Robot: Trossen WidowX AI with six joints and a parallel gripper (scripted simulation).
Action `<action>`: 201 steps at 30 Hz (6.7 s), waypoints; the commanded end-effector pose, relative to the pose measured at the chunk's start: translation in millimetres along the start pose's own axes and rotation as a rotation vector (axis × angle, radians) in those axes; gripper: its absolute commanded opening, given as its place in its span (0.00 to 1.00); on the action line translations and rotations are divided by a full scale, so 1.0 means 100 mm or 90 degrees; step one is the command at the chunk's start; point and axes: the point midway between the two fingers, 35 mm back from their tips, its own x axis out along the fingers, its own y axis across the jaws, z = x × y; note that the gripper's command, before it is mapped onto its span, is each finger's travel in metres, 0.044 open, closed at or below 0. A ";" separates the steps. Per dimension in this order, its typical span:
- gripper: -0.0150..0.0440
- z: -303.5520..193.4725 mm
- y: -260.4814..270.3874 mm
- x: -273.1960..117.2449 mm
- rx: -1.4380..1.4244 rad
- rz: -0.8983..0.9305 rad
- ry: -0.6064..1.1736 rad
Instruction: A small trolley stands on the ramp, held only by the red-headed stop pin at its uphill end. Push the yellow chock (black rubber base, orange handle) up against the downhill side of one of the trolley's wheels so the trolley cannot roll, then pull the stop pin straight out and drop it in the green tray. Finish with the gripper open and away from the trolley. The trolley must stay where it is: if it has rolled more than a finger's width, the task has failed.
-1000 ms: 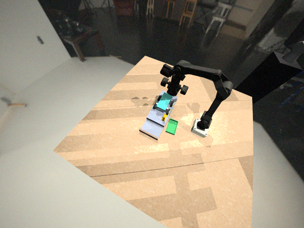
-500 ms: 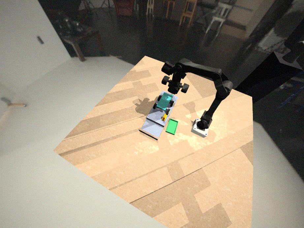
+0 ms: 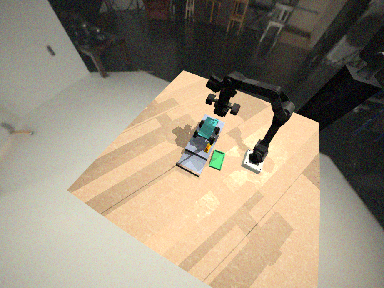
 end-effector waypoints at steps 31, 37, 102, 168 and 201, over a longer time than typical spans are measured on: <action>0.25 0.00 0.82 0.03 -0.004 0.005 0.003; 0.25 0.22 0.79 -0.01 -0.004 0.005 0.002; 0.25 2.27 0.84 -0.28 -0.048 0.002 -0.018; 0.25 2.20 0.95 -0.18 -1.062 -0.158 -0.151; 0.25 2.64 1.11 0.39 -1.050 -0.240 -0.247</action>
